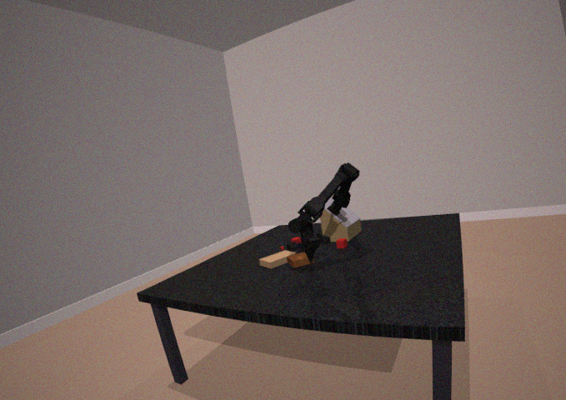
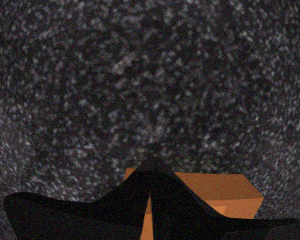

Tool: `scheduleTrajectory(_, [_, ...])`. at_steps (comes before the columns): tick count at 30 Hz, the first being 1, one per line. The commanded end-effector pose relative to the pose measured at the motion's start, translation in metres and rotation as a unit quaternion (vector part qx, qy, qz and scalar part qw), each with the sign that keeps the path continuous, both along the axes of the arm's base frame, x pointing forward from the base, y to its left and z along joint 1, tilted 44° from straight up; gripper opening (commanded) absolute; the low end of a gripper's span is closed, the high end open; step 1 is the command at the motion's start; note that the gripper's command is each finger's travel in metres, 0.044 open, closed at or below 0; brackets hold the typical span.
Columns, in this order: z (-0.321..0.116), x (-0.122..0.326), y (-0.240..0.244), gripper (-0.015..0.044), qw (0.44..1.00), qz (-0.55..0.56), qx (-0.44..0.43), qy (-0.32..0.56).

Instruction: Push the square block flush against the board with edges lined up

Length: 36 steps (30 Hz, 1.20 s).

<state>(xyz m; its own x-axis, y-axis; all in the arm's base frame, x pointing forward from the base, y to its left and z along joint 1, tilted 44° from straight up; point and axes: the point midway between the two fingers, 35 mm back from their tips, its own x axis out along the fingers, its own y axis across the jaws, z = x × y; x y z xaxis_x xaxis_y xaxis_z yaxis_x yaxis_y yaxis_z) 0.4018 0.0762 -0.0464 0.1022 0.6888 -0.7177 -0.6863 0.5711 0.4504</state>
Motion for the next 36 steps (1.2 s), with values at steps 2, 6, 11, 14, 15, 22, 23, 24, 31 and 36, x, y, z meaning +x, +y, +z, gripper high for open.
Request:
scheduleTrajectory(2, [-0.010,-0.011,-0.001,0.0000,1.000,0.004,-0.003,0.010])
scheduleTrajectory(6, [-0.012,-0.014,-0.003,0.0000,1.000,0.004,-0.003,0.010])
scheduleTrajectory(11, [-0.015,-0.017,-0.006,0.0000,1.000,0.004,-0.003,0.010])
scheduleTrajectory(14, [-0.017,-0.019,-0.008,0.0000,1.000,0.004,-0.003,0.011])
scheduleTrajectory(15, [-0.018,-0.020,-0.009,0.0000,1.000,0.004,-0.003,0.011])
scheduleTrajectory(22, [-0.023,-0.024,-0.013,0.0000,1.000,0.004,-0.003,0.011])
scheduleTrajectory(23, [-0.023,-0.025,-0.014,0.0000,1.000,0.004,-0.003,0.011])
scheduleTrajectory(24, [-0.024,-0.026,-0.014,0.0000,1.000,0.004,-0.003,0.011])
scheduleTrajectory(31, [-0.021,-0.020,-0.011,0.0000,1.000,0.004,-0.003,0.011])
scheduleTrajectory(36, [-0.017,-0.013,-0.008,0.0000,1.000,0.004,-0.003,0.010])
